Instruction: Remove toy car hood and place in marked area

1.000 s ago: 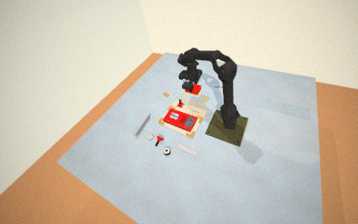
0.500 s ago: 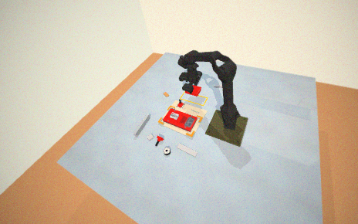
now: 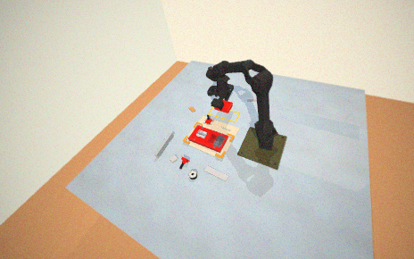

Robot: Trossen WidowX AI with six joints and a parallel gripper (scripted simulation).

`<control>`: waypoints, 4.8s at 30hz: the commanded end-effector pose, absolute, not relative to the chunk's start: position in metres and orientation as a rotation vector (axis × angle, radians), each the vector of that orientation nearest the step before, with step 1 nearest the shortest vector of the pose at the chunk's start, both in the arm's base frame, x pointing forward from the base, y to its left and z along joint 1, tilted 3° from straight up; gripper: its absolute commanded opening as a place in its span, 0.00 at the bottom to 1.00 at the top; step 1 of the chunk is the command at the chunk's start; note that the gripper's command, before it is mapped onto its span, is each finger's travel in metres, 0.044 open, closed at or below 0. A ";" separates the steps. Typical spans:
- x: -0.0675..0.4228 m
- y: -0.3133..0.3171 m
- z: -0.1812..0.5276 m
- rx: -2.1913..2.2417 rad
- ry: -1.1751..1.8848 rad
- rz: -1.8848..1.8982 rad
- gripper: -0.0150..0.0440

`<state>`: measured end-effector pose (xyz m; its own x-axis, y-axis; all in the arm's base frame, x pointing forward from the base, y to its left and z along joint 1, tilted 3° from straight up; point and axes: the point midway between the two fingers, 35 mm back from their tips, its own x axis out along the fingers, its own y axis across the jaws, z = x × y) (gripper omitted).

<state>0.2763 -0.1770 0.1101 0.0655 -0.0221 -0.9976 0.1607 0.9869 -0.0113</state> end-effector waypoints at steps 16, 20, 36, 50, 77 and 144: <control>0.278 -0.176 0.092 0.113 1.496 -0.133 0.25; 0.277 -0.176 0.088 0.113 1.496 -0.133 0.25; 0.277 -0.175 0.076 0.113 1.496 -0.133 0.25; 0.278 -0.176 0.070 0.113 1.496 -0.133 0.25; 0.278 -0.176 0.059 0.109 1.500 -0.135 0.30; 0.272 -0.175 0.131 0.115 1.496 -0.128 1.00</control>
<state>0.2722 -0.1762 0.1302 0.0677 -0.0175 -0.9975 0.1606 0.9870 -0.0064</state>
